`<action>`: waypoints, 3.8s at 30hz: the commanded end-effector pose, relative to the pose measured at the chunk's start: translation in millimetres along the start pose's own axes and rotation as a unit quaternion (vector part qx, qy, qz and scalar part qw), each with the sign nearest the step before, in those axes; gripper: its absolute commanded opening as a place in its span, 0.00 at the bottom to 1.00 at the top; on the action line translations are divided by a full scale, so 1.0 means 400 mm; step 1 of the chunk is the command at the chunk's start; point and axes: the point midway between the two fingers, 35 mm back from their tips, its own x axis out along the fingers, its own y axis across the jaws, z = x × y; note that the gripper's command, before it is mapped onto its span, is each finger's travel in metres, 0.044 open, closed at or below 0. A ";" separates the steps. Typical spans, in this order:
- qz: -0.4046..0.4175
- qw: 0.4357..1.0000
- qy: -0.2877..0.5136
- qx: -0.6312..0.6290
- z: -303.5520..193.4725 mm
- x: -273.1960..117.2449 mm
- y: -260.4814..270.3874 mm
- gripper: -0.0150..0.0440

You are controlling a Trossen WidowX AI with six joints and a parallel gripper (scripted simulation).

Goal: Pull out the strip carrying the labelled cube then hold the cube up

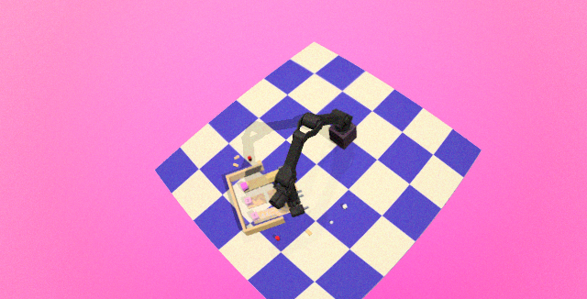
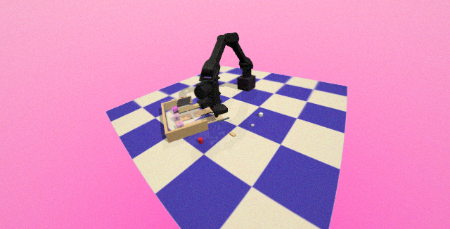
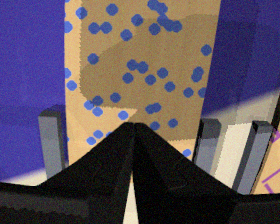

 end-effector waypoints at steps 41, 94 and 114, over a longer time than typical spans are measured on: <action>0.002 1.000 0.000 -0.001 -0.037 0.012 0.001 0.25; 0.002 1.000 0.004 -0.001 -0.238 0.020 -0.003 0.25; 0.002 1.000 0.006 -0.001 -0.311 0.020 -0.004 0.25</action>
